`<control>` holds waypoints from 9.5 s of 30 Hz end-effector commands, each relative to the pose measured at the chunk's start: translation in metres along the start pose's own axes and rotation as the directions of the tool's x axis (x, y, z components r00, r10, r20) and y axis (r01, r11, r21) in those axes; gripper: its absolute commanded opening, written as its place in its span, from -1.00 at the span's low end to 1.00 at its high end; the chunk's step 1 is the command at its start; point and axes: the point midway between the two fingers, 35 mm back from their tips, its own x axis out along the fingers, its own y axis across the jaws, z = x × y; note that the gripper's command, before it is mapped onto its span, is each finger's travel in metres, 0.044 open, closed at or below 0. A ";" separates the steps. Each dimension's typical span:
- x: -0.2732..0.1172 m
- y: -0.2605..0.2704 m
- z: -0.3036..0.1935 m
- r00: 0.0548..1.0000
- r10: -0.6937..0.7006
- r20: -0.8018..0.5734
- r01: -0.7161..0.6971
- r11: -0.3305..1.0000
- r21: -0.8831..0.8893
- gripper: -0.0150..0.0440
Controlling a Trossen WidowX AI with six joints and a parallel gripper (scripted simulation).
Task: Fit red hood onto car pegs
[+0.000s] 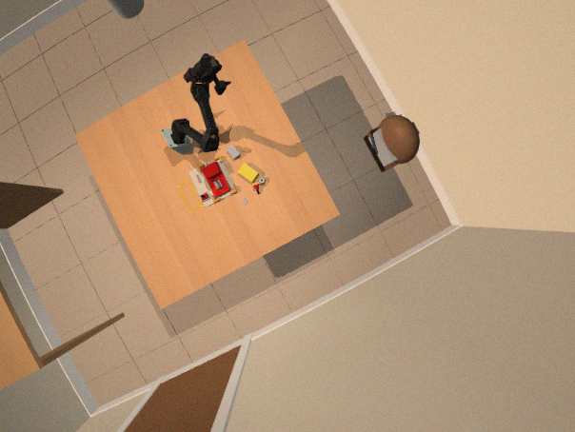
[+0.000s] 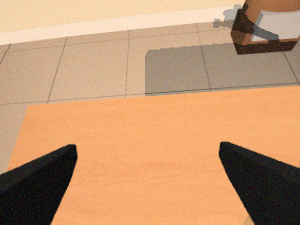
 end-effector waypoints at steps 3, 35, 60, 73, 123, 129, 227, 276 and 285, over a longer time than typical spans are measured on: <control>-0.004 0.022 -0.003 0.996 0.094 0.003 -0.093 0.993 -0.074 1.00; -0.391 0.133 -0.156 -0.442 0.748 -0.495 -0.090 -0.586 -0.805 1.00; -0.410 -0.227 -0.286 -0.235 -0.365 -0.901 0.875 0.323 -0.360 1.00; -0.231 -0.330 -0.315 0.478 -0.321 -0.818 0.372 0.917 -0.143 1.00; -0.131 -0.341 -0.337 0.675 -0.159 -0.720 0.122 0.987 -0.104 1.00; -0.127 -0.341 -0.341 0.676 -0.159 -0.720 0.122 0.987 -0.104 1.00; -0.151 -0.336 -0.315 0.671 -0.161 -0.723 0.123 0.987 -0.105 -0.49; -0.167 -0.412 -0.301 0.670 -0.158 -0.725 0.738 0.247 0.628 -0.49; -0.168 -0.429 -0.299 0.670 -0.158 -0.726 0.735 0.000 0.678 -0.49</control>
